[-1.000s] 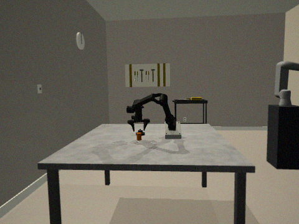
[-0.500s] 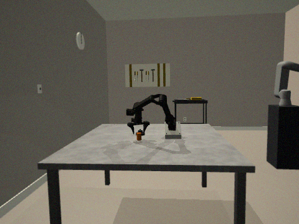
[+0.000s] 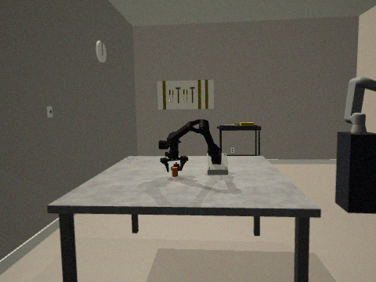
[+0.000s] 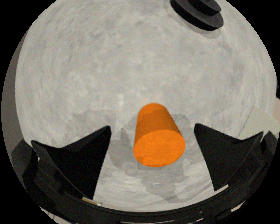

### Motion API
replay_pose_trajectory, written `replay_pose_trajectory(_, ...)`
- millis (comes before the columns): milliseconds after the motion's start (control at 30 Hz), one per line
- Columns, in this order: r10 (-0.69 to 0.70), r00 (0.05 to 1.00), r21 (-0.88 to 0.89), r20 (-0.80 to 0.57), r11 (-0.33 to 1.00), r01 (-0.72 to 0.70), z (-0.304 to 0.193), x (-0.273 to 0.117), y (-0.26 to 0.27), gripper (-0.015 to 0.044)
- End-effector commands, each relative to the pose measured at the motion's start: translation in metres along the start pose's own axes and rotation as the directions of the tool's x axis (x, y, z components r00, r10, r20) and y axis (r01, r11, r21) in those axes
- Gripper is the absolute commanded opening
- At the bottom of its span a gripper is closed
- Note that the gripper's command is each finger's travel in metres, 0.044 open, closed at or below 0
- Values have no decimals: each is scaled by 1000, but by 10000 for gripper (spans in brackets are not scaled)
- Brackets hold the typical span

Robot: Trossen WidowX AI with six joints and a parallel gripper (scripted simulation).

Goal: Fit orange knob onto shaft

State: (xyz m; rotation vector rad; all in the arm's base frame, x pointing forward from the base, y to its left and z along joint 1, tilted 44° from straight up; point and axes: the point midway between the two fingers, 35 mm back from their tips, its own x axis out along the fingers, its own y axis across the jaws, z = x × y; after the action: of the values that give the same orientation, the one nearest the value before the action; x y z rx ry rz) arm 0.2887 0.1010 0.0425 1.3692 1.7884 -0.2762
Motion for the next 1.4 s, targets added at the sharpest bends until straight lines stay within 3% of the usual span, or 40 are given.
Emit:
replay_pose_trajectory(0,0,1000,7,-6,1000,0,-1,7,-1,440)
replay_pose_trajectory(367,1,1000,7,-9,1000,-1,-2,21,-2,440)
replay_pose_trajectory(700,1,1000,7,-9,1000,-1,-2,21,-2,177)
replay_pose_trajectory(900,1,1000,7,-9,1000,-1,-2,21,-2,138)
replay_pose_trajectory(1067,36,999,51,31,998,-38,5,5,2,6)
replay_pose_trajectory(1367,21,999,40,32,999,-22,9,-32,5,0)
